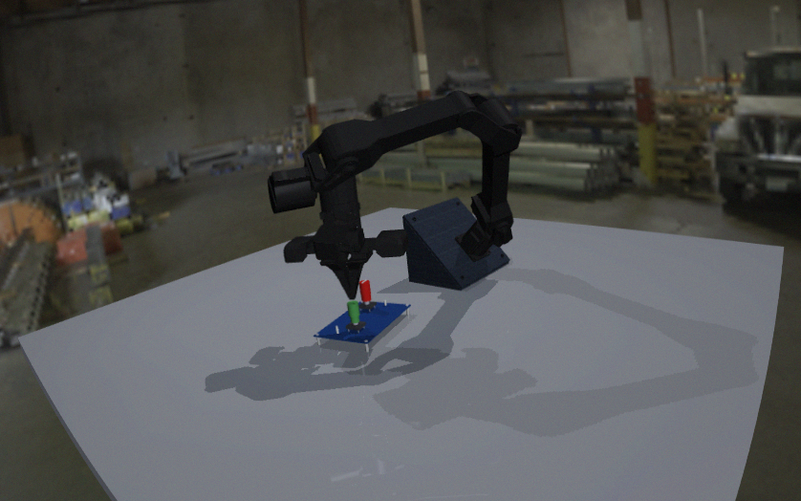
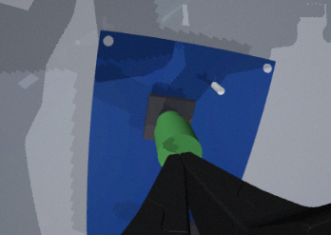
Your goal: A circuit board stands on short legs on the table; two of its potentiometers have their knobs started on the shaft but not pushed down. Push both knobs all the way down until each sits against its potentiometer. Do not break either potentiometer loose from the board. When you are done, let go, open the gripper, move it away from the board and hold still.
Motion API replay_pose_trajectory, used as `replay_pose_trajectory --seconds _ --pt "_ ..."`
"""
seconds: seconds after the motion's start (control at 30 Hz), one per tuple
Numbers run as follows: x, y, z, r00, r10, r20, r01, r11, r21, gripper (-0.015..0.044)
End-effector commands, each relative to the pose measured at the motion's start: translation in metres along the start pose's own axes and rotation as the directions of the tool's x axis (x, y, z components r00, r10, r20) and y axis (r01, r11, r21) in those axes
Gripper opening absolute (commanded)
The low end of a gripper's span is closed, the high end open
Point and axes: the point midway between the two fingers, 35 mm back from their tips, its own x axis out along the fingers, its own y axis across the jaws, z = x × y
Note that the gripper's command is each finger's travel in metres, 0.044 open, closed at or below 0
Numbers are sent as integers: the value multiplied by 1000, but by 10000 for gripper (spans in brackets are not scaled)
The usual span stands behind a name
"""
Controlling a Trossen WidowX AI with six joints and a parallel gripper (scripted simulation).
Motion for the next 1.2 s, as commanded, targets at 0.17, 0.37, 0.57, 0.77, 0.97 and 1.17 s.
replay_pose_trajectory --seconds 0.17,0.37,0.57,0.77,0.97,1.17 --pt "-3 0 0 1000 -1 2 1 1000 0 105" --pt "-7 2 -8 1000 -4 1 4 1000 1 263" --pt "-29 27 -84 1000 -17 -9 17 1000 5 420" --pt "-30 69 -154 1000 -6 -9 6 1000 3 440" --pt "-29 74 -161 1000 -4 -8 4 1000 2 440" --pt "-29 74 -161 1000 -4 -8 4 1000 2 440"
